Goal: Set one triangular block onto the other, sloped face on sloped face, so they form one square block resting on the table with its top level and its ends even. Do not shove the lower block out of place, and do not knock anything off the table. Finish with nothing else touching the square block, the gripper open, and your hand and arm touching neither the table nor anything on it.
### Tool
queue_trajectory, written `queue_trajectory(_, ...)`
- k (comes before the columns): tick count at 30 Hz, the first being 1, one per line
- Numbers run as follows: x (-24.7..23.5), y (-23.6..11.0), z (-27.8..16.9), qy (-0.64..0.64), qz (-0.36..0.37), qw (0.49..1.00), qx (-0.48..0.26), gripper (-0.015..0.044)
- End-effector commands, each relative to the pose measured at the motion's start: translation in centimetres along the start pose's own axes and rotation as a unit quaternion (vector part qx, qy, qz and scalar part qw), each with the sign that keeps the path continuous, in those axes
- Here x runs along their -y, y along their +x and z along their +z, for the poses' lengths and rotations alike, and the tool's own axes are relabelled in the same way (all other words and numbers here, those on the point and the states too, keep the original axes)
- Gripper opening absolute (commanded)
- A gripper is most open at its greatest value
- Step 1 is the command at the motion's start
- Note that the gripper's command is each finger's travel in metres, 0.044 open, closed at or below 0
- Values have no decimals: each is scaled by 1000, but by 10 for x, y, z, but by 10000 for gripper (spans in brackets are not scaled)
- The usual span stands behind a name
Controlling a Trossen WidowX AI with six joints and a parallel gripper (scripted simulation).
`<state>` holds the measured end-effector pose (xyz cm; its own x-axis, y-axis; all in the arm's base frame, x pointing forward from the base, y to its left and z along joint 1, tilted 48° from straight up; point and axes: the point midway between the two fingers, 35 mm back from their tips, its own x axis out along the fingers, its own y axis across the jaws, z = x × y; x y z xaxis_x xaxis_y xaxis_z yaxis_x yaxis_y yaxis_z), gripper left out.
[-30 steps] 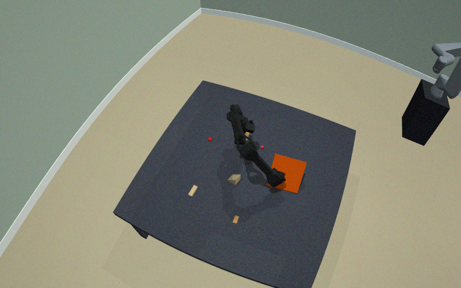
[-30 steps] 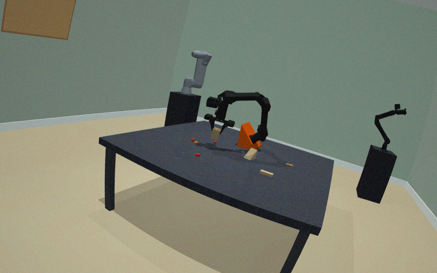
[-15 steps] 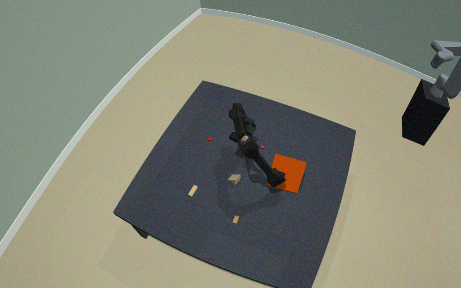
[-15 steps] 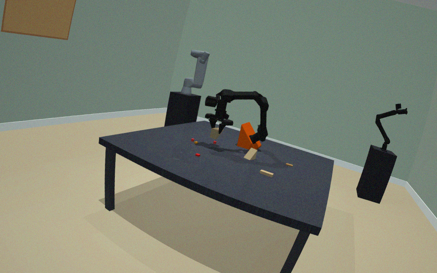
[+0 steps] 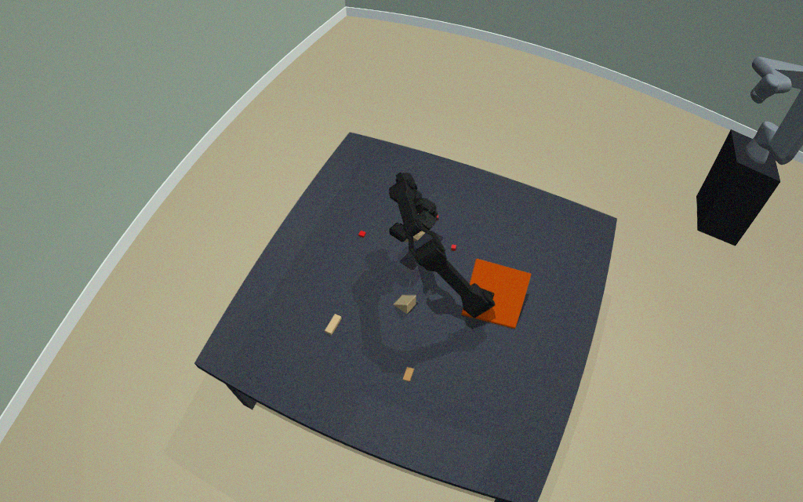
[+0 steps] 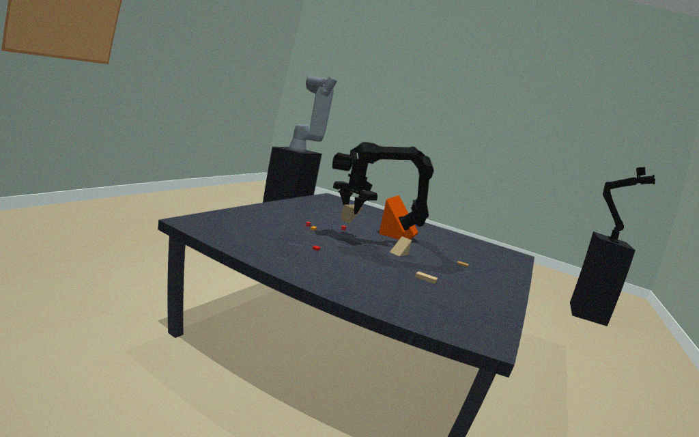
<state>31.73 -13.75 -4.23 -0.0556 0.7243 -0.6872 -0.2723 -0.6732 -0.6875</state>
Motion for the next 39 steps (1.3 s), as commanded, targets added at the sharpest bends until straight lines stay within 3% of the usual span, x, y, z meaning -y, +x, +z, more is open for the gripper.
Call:
queue_trajectory(1, 23, -11, 0, 4, 1, 1000, -8, 0)
queue_trajectory(39, 191, -47, 47, 32, -13, 999, -26, 0)
